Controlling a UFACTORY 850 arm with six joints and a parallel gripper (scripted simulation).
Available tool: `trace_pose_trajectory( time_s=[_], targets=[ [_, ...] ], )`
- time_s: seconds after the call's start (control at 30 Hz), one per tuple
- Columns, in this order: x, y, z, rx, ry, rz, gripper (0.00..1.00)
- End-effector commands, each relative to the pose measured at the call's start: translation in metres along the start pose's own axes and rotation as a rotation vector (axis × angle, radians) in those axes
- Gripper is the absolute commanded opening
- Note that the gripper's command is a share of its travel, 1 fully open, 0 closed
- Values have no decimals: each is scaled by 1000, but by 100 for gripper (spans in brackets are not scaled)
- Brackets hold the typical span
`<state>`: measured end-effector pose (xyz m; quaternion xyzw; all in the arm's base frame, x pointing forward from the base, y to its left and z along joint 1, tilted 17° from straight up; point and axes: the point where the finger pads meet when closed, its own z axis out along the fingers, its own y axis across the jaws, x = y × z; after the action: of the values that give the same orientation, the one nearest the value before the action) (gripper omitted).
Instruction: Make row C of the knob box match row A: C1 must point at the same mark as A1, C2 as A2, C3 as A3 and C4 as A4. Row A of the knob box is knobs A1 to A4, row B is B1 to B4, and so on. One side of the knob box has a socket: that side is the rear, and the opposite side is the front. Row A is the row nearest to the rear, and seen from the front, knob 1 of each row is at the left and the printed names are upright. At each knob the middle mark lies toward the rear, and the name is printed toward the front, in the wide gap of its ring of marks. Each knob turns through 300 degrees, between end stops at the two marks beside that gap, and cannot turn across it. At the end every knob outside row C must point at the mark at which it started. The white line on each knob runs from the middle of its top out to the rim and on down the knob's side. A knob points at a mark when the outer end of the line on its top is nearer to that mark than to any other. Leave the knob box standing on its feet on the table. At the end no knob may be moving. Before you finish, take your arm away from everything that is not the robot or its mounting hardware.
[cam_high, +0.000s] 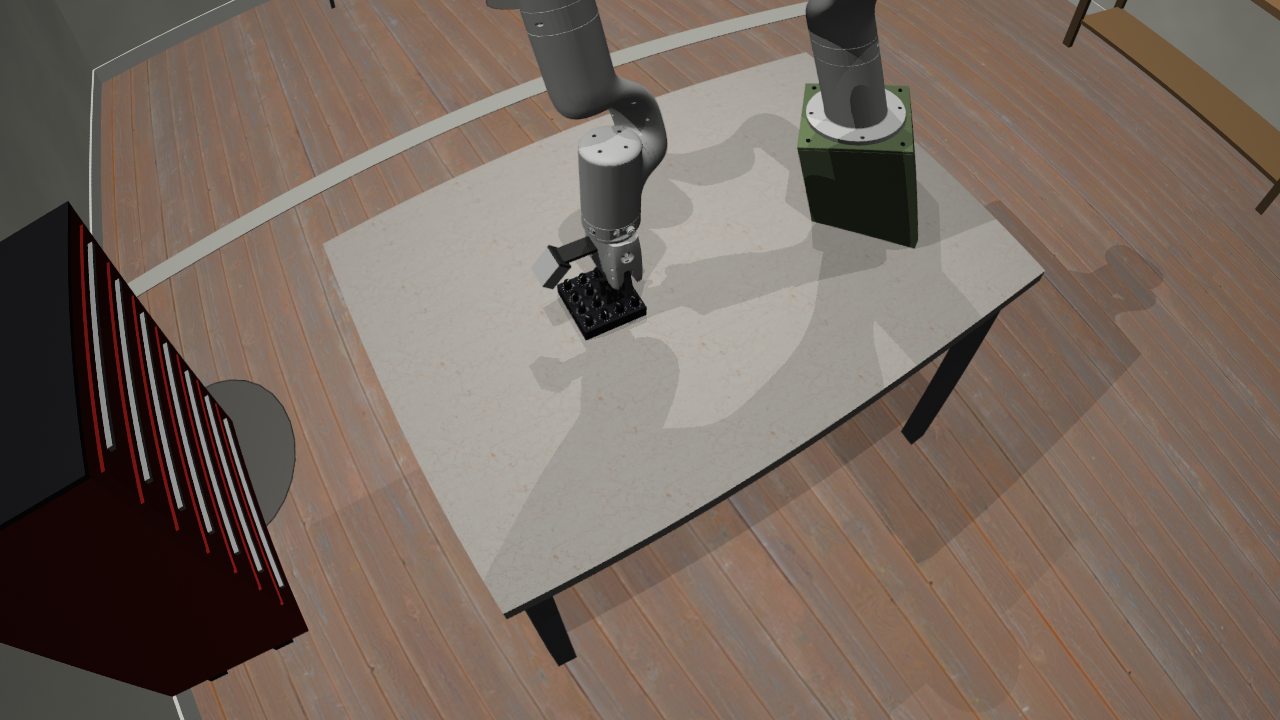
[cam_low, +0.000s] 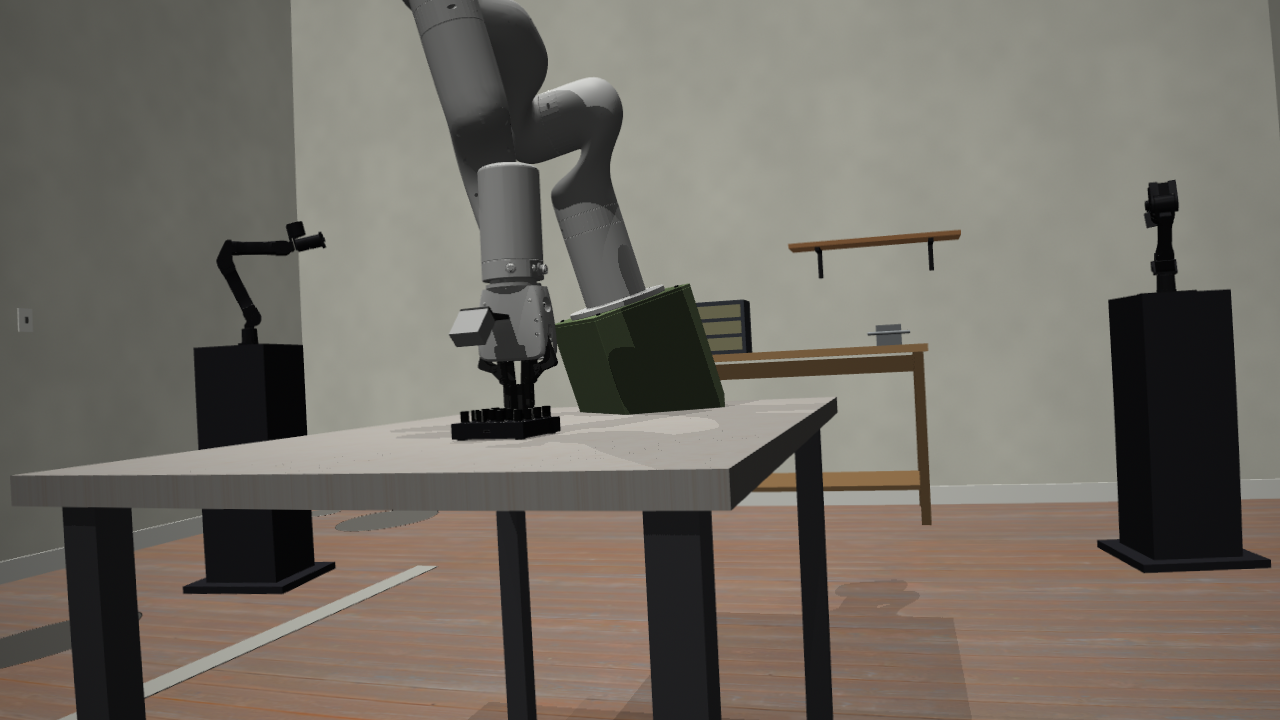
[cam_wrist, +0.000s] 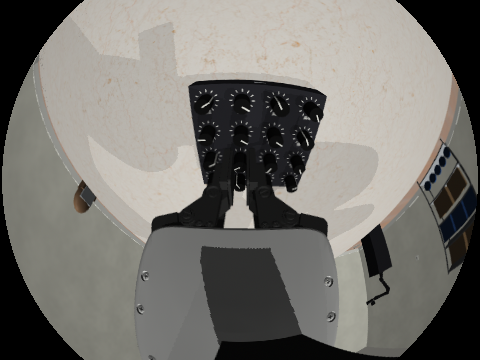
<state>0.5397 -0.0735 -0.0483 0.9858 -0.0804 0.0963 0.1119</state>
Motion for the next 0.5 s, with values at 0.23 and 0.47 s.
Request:
trace_pose_trajectory(
  time_s=[0.23, 0.47],
  targets=[
    [1, 0, 0, 0, 1, 1, 8],
    [1, 0, 0, 0, 1, 16, 8]
  ],
)
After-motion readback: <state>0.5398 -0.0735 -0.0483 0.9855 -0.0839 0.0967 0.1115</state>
